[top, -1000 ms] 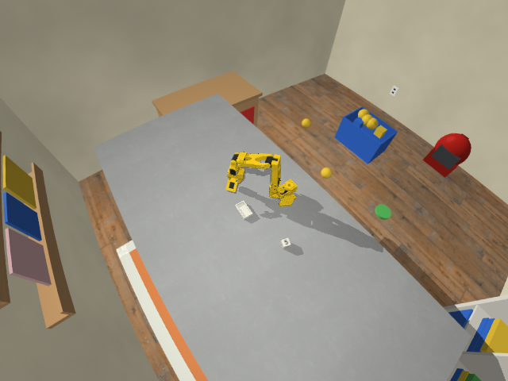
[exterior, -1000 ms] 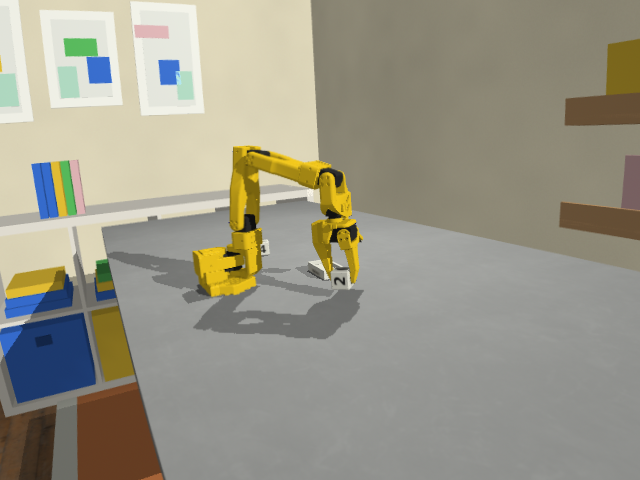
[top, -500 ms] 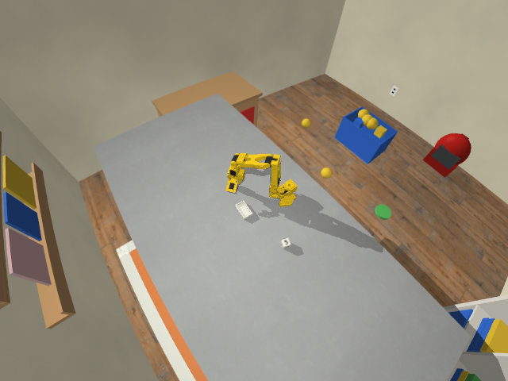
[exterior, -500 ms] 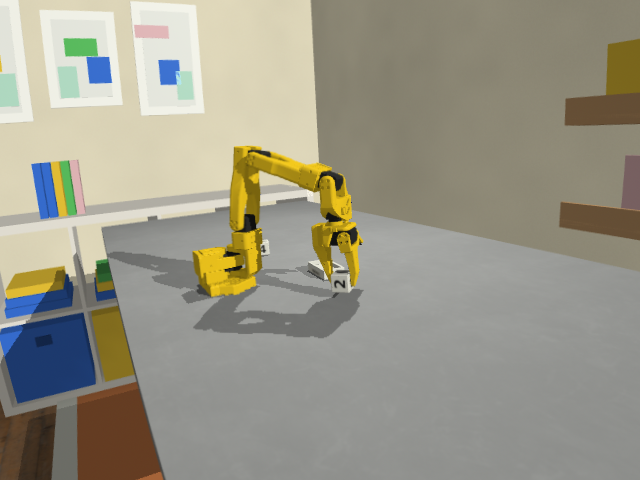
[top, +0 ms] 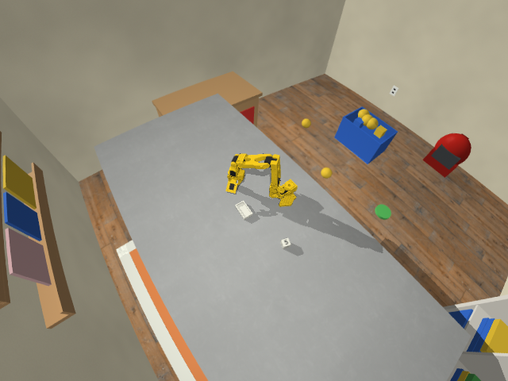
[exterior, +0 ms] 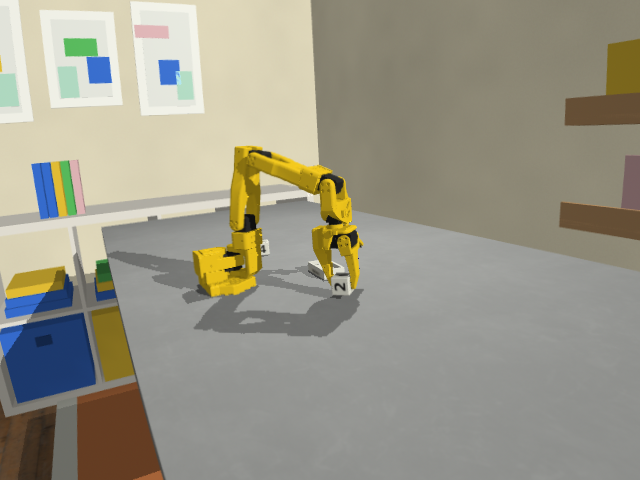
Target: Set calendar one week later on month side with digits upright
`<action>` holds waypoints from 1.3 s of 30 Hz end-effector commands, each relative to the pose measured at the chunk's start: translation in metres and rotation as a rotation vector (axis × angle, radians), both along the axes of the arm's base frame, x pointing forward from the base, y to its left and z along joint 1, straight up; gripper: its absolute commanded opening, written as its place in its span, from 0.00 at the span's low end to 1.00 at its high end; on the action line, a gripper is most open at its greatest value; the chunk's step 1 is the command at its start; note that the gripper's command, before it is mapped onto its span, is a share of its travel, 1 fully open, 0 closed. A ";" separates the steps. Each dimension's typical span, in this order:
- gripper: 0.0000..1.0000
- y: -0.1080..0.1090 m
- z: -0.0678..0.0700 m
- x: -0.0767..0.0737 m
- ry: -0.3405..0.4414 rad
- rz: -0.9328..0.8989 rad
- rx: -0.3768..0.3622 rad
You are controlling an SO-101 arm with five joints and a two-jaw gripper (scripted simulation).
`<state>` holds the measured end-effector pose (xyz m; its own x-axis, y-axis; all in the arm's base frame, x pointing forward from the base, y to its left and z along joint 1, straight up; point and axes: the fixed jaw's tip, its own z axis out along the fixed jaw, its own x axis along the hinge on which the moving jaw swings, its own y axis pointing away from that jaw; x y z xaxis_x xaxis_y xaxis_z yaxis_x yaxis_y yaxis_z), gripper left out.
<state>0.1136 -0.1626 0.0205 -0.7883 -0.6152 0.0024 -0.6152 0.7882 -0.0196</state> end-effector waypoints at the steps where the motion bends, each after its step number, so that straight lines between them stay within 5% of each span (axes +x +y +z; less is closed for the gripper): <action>1: 0.00 -0.004 0.001 0.001 -0.017 -0.004 -0.022; 27: 0.00 -0.004 -0.002 0.001 -0.017 -0.004 -0.022; 39: 0.17 -0.004 -0.002 0.001 -0.017 -0.004 -0.022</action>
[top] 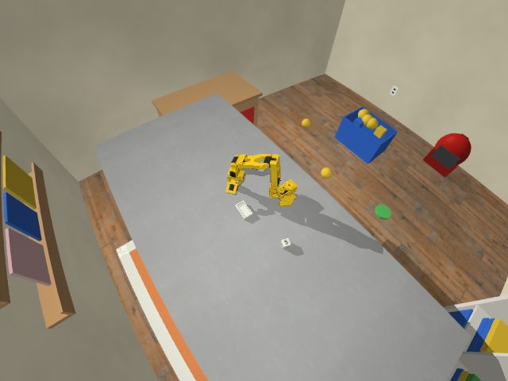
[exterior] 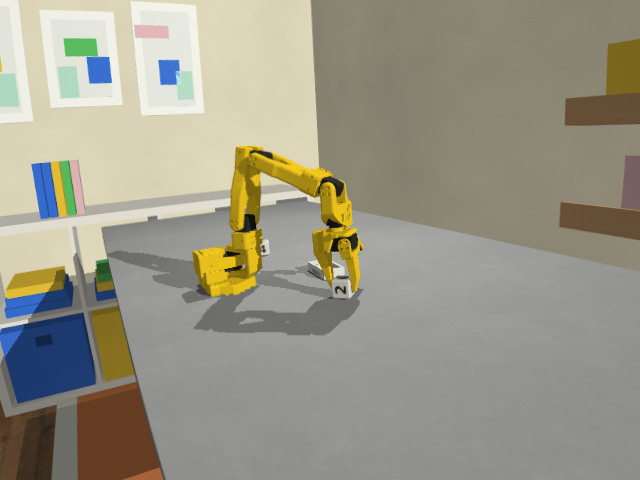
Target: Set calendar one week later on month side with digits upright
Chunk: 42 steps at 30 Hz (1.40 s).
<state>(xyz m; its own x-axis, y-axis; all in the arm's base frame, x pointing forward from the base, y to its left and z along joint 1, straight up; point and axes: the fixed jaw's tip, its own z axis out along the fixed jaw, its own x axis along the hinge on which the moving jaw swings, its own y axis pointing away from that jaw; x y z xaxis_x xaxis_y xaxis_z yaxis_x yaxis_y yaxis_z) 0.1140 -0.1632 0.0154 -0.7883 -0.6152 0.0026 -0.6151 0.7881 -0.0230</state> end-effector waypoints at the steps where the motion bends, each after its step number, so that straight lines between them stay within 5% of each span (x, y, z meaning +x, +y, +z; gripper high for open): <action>1: 0.17 -0.004 0.003 0.001 -0.015 -0.004 -0.020; 42: 0.36 -0.004 0.005 0.001 -0.015 -0.004 -0.020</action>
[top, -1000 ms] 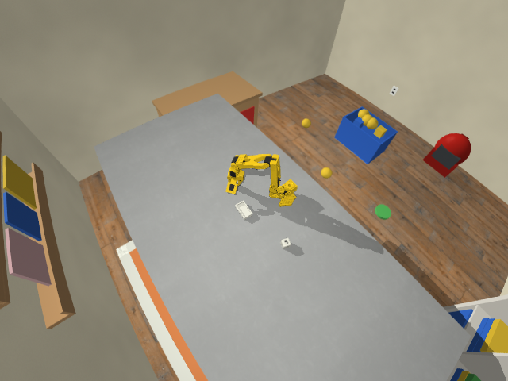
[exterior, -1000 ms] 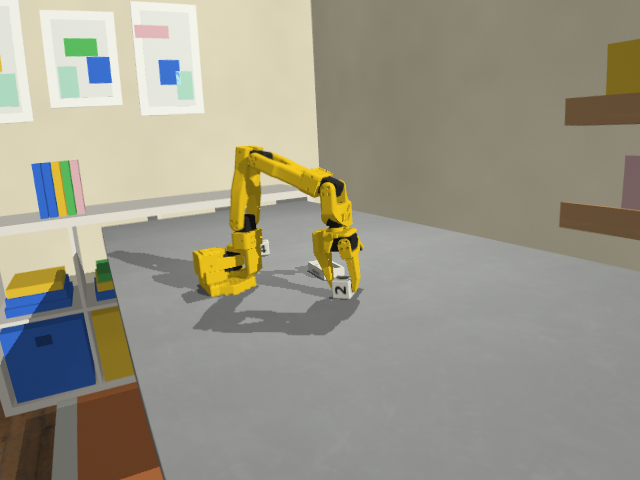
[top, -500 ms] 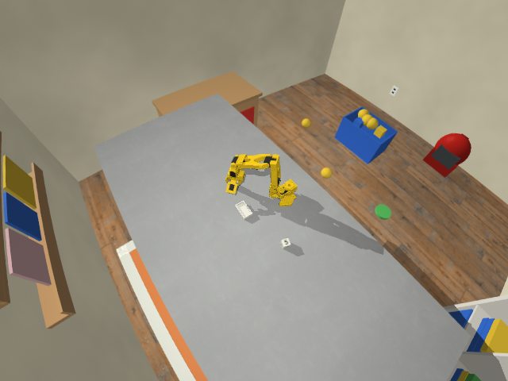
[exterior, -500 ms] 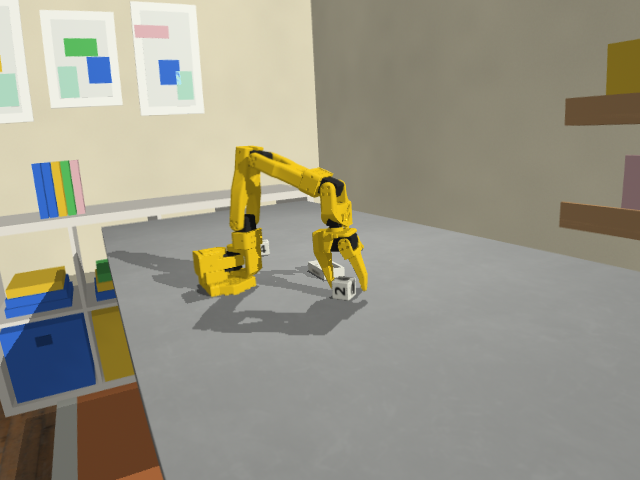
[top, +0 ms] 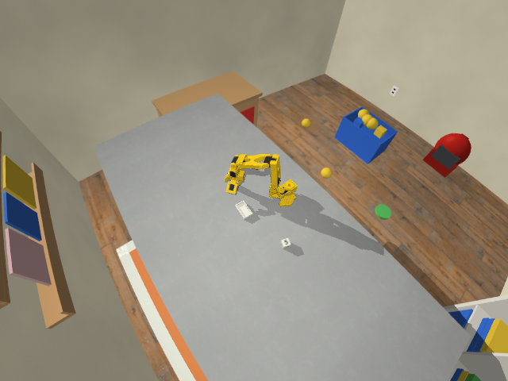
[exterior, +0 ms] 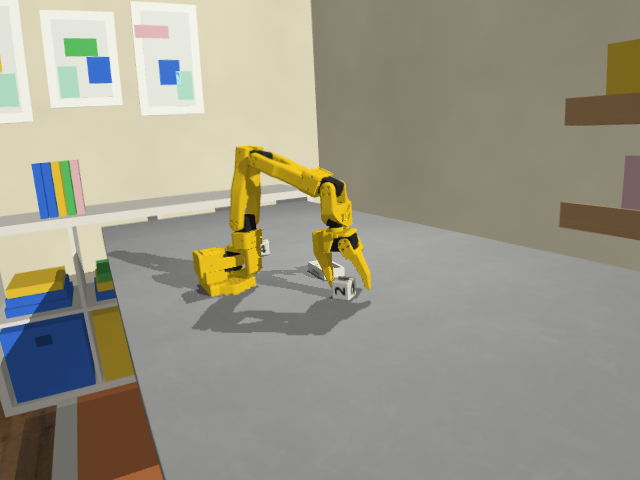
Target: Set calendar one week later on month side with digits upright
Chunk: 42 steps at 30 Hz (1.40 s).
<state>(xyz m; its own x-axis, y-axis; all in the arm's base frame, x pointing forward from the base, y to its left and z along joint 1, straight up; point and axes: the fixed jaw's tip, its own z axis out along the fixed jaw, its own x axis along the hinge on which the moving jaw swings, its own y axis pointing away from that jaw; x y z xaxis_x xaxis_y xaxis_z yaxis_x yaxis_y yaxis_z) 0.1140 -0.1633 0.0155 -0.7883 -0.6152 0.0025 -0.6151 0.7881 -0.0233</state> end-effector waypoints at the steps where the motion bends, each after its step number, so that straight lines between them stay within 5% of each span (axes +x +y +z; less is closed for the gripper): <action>1: 0.36 -0.004 0.006 0.001 -0.015 -0.004 -0.019; 21: 0.36 -0.002 0.060 0.000 -0.015 -0.004 -0.019; 42: 0.36 -0.002 0.063 -0.001 -0.015 -0.004 -0.019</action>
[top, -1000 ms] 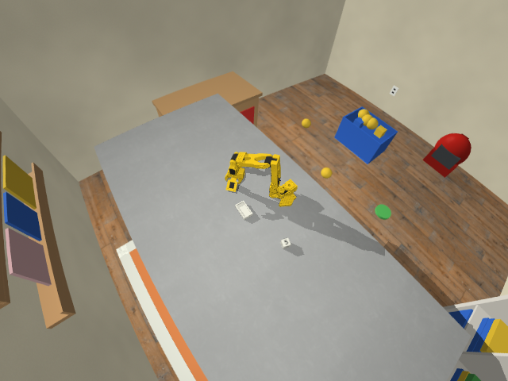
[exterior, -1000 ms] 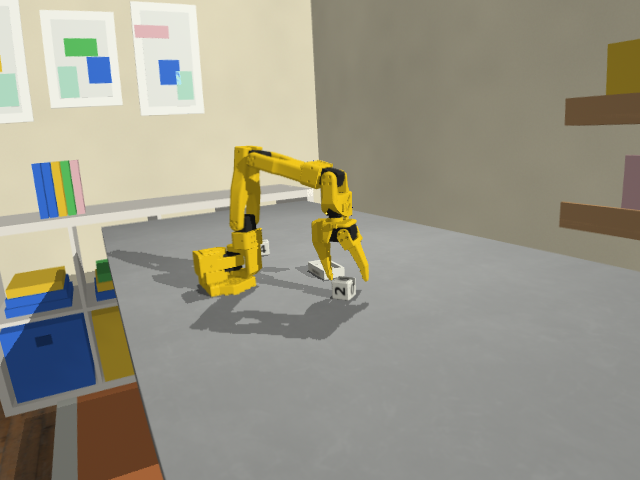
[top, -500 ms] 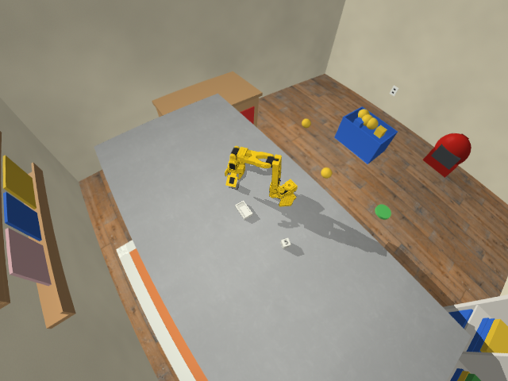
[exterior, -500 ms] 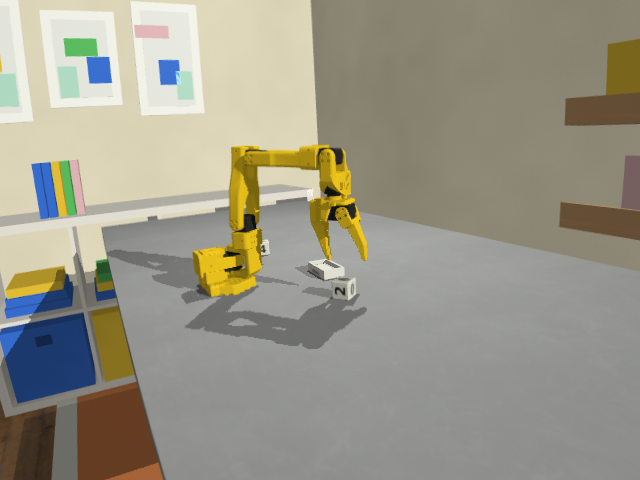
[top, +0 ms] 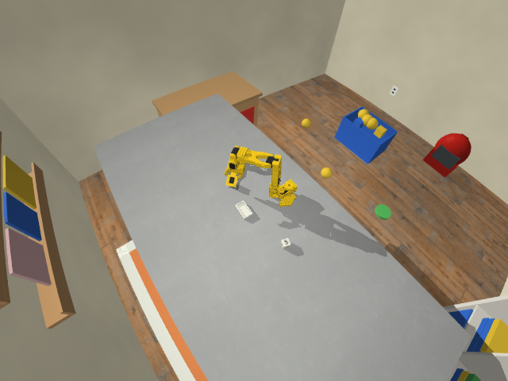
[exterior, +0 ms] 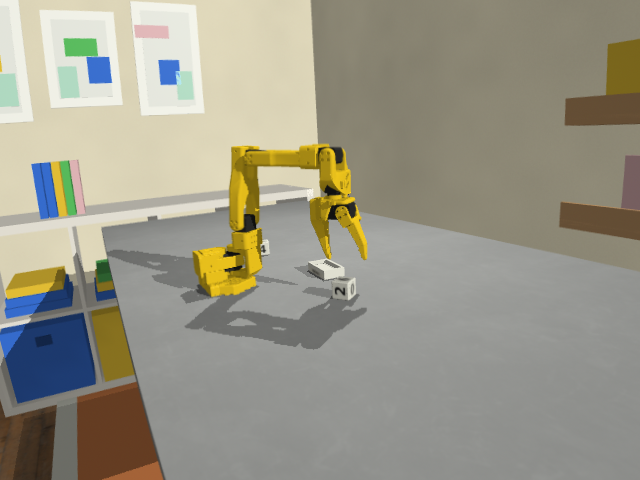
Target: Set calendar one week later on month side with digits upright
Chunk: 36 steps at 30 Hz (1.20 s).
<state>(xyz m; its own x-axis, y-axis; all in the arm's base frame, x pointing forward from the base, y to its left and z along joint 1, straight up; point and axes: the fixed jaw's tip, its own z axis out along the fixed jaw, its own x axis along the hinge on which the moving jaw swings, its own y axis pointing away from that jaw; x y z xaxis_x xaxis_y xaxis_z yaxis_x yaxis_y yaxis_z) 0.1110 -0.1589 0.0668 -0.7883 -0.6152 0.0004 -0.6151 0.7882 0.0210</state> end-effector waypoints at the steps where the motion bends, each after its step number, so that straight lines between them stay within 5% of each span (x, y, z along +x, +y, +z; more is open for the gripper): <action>1: 0.36 -0.006 0.012 0.002 -0.041 -0.004 -0.056; 10: 0.36 -0.007 0.017 0.003 -0.057 -0.004 -0.080; 28: 0.35 -0.007 0.088 0.003 -0.291 -0.003 -0.416; 36: 0.35 -0.005 0.098 0.001 -0.326 -0.003 -0.466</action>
